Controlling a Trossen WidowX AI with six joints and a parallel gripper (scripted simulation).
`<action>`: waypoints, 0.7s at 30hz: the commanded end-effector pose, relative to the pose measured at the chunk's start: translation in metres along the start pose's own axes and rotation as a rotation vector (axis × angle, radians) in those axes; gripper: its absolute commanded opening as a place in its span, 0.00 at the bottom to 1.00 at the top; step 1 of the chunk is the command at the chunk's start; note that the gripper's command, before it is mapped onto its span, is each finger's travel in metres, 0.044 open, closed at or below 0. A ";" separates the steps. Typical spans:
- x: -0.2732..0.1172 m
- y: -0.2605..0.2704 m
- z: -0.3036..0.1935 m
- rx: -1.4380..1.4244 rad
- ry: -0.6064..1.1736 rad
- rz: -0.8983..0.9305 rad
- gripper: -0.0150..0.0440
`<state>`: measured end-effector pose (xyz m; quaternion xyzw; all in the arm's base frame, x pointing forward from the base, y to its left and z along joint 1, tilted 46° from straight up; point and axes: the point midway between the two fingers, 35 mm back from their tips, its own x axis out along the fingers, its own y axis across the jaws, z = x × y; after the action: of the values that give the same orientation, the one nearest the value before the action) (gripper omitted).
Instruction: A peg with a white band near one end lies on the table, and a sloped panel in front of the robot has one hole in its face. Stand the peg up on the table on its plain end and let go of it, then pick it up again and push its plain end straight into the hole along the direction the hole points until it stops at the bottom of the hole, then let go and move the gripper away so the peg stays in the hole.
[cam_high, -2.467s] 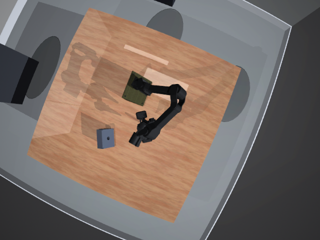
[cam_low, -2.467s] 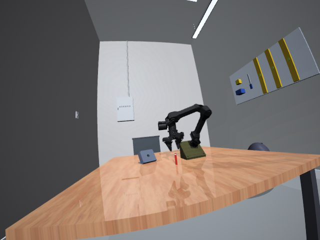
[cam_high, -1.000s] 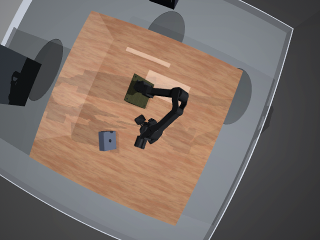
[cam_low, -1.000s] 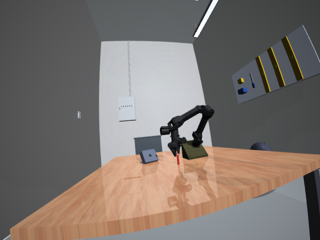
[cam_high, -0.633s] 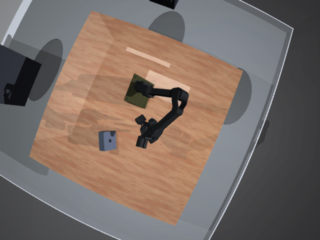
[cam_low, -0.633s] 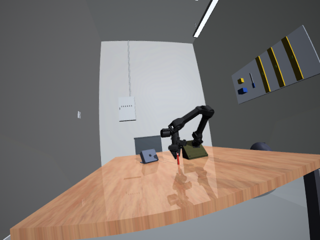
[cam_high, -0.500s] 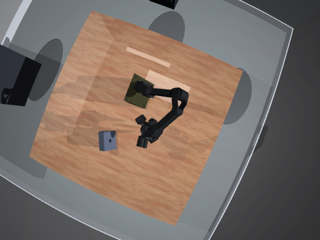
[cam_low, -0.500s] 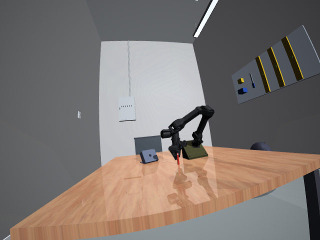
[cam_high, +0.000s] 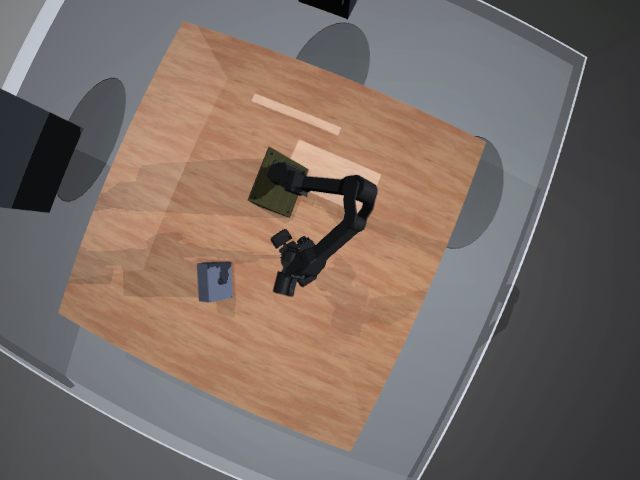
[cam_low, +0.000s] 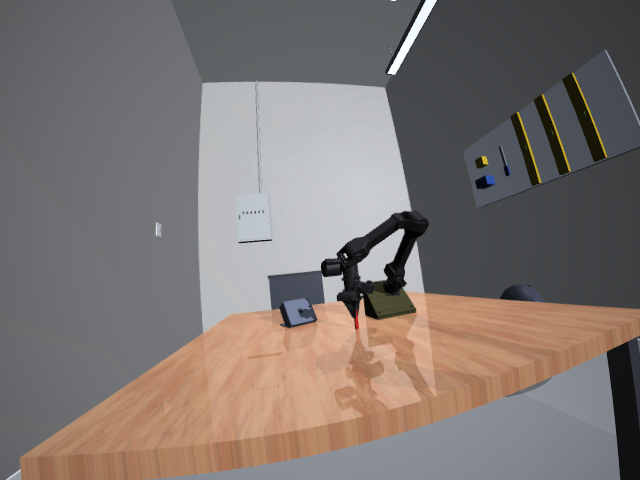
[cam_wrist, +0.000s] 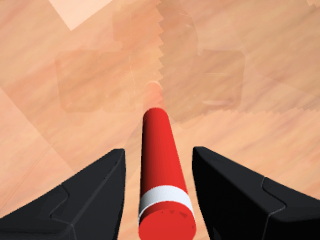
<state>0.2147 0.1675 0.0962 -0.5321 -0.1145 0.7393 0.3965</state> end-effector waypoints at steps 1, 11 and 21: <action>0.000 0.000 0.000 -0.003 0.000 0.001 0.29; -0.006 0.000 -0.001 -0.002 0.001 0.003 0.25; -0.045 0.000 -0.005 0.000 0.002 0.007 0.25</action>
<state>0.2211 0.1440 0.1173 -0.5332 -0.1130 0.7400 0.3941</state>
